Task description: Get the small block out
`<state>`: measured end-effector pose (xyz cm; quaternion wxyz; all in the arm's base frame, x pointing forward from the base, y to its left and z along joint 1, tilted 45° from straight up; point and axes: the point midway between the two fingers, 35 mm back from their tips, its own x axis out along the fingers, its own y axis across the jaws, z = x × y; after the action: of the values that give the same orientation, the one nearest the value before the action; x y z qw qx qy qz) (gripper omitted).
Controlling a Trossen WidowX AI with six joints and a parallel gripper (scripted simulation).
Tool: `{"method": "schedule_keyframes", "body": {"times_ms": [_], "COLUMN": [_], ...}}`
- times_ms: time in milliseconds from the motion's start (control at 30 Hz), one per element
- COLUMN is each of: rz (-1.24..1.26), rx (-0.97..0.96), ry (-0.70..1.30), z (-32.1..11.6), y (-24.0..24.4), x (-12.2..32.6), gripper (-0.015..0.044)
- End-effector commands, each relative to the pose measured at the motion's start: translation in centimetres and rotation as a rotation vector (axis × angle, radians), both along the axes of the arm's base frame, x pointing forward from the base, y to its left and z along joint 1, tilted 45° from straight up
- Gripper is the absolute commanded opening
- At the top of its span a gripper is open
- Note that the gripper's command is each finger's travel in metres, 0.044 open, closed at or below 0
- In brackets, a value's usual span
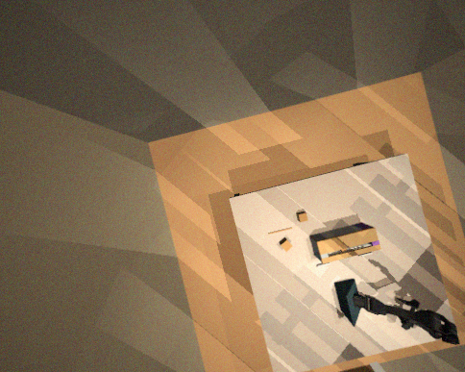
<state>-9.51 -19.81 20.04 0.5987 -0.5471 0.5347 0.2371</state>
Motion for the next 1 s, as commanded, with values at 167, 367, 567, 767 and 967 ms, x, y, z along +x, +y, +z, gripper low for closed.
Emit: {"method": "schedule_keyframes", "body": {"times_ms": [167,367,567,767,967], "rz": [0.113,0.389,0.702,1.022,1.280], "rx": [-0.041,-0.127,-0.248,-0.383,-0.495], "ry": [0.052,0.188,0.310,0.424,0.505], "z": [0.0,0.6,1.6,2.7,3.4], "y": [-1.2,-3.2,-4.9,-5.9,-5.9], "x": [1.3,3.6,7.3,11.8,15.9], "gripper": [0.0400,0.0400,0.0400,0.0400,0.0400]}}
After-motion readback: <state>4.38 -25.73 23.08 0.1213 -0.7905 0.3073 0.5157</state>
